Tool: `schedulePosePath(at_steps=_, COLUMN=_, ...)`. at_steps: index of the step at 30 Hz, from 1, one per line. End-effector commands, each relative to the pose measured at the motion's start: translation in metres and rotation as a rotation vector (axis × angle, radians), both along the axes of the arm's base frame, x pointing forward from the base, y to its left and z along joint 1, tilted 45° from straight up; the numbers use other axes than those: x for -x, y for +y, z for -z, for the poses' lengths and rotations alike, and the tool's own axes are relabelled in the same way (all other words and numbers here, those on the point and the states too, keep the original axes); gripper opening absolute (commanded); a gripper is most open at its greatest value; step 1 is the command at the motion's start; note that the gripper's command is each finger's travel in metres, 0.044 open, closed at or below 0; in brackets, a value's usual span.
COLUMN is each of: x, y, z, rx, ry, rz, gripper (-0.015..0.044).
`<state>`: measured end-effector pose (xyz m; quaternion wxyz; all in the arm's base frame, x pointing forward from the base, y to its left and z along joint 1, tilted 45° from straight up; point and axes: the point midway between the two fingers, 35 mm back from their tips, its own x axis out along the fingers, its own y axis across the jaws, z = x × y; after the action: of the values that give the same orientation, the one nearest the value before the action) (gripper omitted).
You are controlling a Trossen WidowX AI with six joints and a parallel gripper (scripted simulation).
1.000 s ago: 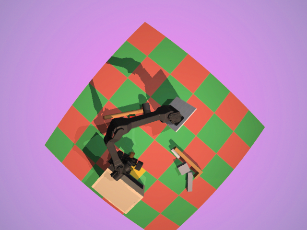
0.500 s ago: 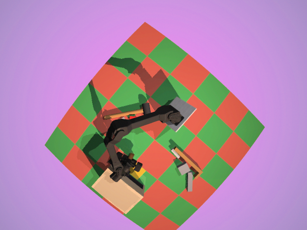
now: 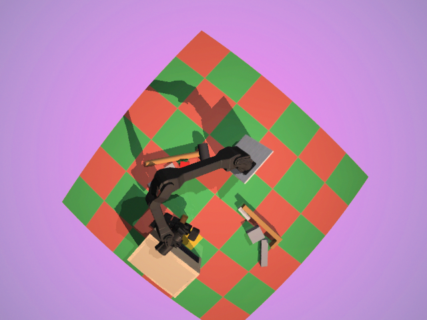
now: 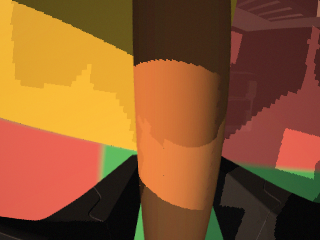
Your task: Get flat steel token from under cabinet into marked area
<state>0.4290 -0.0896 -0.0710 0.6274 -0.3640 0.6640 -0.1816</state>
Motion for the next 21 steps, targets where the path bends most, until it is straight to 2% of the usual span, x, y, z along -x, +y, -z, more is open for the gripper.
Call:
schedulePosePath(at_steps=1, x=0.0028, y=0.0057, z=0.0073, rx=-0.011, ry=0.002, rz=0.0, gripper=0.0)
schedulePosePath(at_steps=21, x=0.0102, y=0.0034, z=0.0056, rx=-0.011, ry=0.003, rz=0.0, gripper=0.0)
